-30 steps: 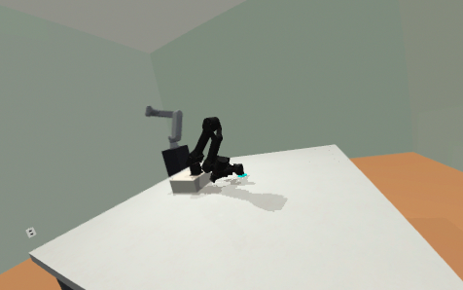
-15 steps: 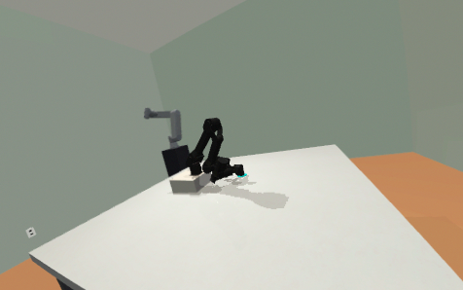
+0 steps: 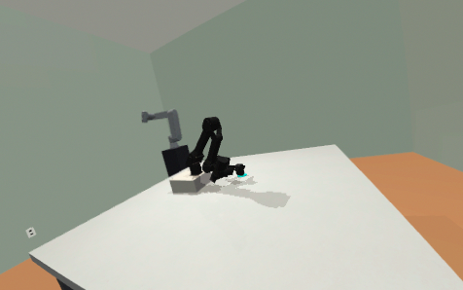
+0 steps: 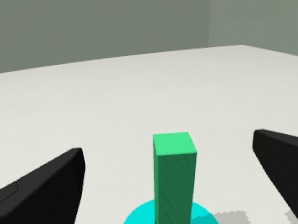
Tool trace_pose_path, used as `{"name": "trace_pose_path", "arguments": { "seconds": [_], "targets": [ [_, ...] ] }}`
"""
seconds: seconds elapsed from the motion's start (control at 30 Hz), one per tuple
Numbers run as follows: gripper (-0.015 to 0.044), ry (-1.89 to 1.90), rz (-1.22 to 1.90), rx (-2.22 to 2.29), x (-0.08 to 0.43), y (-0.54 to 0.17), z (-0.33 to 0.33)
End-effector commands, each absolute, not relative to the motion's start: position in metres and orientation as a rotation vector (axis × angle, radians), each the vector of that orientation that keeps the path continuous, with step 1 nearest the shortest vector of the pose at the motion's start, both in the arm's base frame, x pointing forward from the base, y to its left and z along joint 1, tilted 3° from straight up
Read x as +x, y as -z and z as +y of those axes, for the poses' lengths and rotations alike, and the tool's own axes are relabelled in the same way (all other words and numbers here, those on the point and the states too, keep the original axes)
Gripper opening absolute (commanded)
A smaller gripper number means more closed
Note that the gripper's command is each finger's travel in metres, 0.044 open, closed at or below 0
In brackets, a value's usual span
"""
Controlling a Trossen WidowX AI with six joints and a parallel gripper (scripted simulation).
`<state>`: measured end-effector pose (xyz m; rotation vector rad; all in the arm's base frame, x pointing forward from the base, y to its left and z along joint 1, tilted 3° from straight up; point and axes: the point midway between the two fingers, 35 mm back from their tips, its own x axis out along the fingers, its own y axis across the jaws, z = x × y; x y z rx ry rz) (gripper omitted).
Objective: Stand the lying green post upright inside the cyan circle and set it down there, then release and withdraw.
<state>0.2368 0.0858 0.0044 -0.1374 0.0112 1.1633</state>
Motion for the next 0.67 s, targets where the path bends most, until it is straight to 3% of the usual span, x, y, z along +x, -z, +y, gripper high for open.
{"name": "trace_pose_path", "arguments": {
  "seconds": [0.0, 0.63],
  "targets": [
    [0.04, -1.157, 0.01, -0.137, 0.239, -0.015, 0.085],
    [0.04, -1.14, 0.012, -0.097, 0.236, -0.076, 0.083]
  ]
}}
